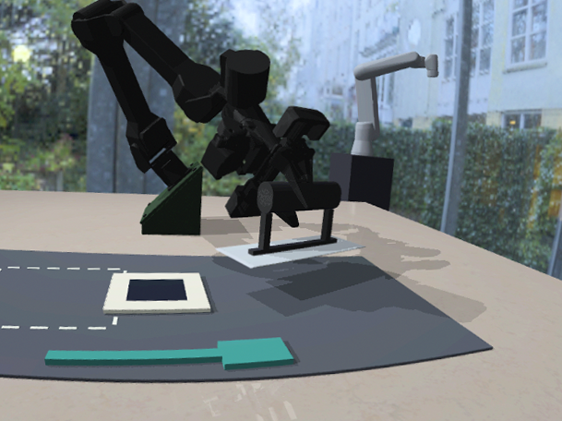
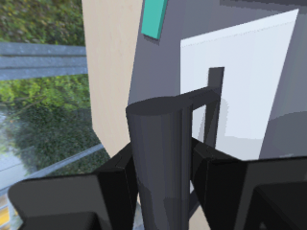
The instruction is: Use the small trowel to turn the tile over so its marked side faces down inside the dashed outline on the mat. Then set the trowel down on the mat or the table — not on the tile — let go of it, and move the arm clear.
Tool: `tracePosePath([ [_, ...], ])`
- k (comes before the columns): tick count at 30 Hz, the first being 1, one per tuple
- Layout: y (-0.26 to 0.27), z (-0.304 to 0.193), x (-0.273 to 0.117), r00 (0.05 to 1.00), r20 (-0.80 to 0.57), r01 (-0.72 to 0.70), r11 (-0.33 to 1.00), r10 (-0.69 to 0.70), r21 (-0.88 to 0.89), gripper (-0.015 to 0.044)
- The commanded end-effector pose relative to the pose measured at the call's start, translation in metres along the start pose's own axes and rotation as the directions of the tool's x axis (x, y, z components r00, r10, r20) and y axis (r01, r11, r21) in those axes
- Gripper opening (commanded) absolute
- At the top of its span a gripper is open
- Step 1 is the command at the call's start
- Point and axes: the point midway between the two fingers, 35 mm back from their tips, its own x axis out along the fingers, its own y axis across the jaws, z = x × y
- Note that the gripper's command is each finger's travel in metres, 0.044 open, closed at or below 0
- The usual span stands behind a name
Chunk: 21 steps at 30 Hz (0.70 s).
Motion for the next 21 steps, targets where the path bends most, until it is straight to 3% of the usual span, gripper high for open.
tracePosePath([
  [1,0.009,0.001,-0.002,1.0,0.004,-0.021,1.0,0.021,0.011,0.0],
  [9,0.009,0.002,-0.002,1.0,0.016,-0.021,0.999,0.02,0.029,0.0],
  [21,0.002,0.019,0.007,0.974,0.228,-0.077,0.943,0.002,0.323,0.0],
])
